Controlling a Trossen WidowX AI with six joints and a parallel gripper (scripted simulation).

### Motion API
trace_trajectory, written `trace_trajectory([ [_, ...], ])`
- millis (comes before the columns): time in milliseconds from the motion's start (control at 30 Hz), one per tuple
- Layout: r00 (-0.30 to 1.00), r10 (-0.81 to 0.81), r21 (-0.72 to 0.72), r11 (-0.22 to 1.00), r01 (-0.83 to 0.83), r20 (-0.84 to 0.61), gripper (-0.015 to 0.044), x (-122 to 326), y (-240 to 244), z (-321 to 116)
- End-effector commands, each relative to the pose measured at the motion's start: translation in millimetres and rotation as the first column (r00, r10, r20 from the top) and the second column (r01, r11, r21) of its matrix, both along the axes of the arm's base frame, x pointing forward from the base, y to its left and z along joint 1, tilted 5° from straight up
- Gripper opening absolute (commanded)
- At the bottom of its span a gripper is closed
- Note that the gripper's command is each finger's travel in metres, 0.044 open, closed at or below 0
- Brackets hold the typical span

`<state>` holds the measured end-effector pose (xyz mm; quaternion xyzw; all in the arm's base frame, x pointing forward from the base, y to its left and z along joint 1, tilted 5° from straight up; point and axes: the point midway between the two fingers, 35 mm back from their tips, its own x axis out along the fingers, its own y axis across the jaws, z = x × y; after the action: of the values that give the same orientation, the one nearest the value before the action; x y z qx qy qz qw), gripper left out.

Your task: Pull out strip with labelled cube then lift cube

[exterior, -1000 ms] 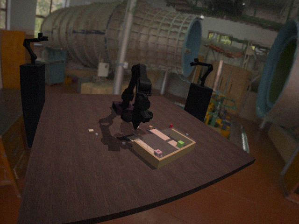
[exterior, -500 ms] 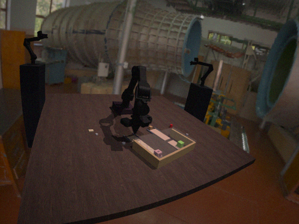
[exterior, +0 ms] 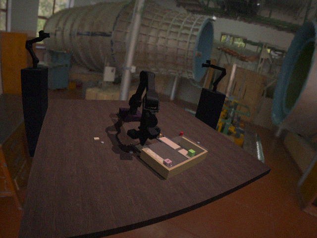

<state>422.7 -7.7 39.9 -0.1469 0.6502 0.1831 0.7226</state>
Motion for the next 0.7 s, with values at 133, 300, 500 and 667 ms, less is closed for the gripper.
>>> trace_trajectory([
  [133, 1.000, -0.004, -0.005, 1.000, 0.004, -0.003, 0.0000, -1.1, 0.3, -11.8],
  [300, 1.000, -0.004, -0.005, 1.000, 0.004, -0.003, 0.0000, -1.1, 0.4, -12.1],
  [500, 1.000, -0.004, -0.005, 1.000, 0.004, -0.003, 0.0000, -1.1, 0.4, -12.3],
  [667, 1.000, -0.004, -0.005, 1.000, 0.004, -0.003, 0.0000, -1.1, 0.4, -12.4],
])
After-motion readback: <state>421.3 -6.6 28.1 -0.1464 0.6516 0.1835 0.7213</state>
